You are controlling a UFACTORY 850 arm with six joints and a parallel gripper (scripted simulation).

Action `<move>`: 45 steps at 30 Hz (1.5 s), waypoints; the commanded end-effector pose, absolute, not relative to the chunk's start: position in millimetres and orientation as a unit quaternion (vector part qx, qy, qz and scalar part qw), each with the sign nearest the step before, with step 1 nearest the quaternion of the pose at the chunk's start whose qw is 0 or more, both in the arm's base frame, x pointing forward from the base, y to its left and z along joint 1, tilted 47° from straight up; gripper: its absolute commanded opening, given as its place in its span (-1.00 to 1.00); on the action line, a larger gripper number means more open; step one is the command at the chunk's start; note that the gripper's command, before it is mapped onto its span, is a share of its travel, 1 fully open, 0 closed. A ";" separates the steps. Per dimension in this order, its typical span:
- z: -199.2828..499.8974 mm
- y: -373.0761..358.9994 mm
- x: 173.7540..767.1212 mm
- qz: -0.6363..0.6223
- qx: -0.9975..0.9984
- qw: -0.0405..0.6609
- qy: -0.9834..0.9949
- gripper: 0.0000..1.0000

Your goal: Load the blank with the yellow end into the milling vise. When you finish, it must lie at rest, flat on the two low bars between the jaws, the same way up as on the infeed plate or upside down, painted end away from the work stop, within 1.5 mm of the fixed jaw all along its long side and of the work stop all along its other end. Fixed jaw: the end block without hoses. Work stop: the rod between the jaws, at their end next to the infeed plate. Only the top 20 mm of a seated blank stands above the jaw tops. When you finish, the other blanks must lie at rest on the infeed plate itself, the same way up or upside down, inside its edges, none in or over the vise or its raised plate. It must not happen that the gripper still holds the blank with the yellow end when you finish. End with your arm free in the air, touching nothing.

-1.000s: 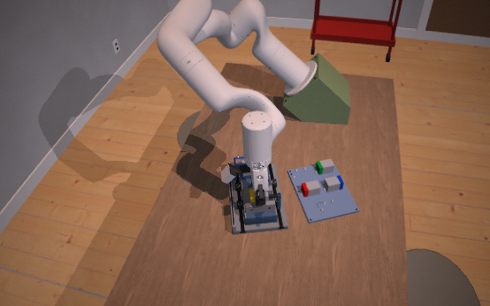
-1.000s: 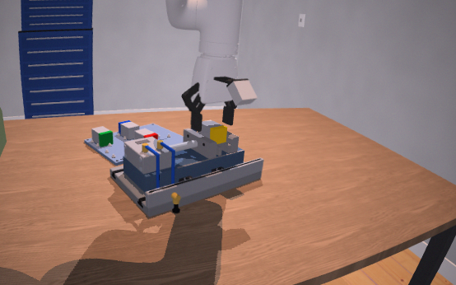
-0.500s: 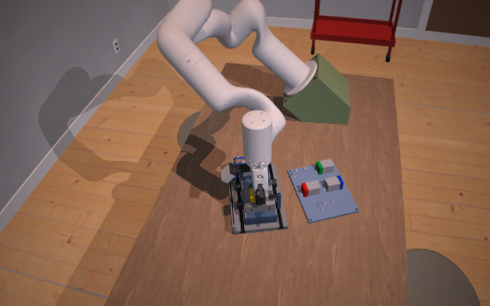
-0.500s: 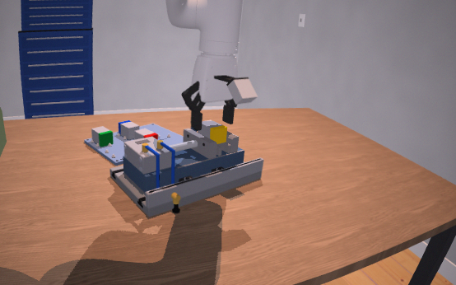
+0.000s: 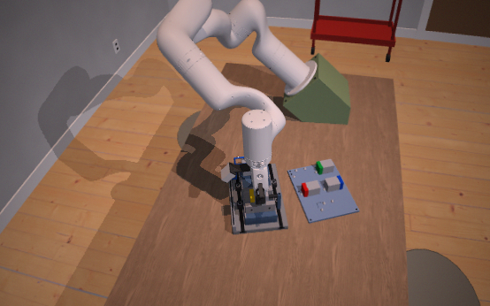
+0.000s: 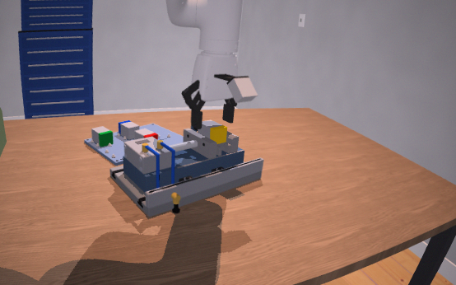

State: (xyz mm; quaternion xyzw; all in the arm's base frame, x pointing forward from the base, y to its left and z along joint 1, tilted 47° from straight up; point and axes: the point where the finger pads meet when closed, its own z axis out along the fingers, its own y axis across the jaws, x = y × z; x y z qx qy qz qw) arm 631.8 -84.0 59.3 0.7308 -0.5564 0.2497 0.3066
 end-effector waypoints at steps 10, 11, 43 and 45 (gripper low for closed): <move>61.8 -81.4 632.4 0.250 0.731 0.306 -0.556 1.00; 62.0 -81.2 632.4 0.250 0.731 0.306 -0.556 1.00; 65.5 -77.4 632.3 0.250 0.731 0.306 -0.556 1.00; 66.0 -77.0 632.3 0.250 0.731 0.306 -0.556 1.00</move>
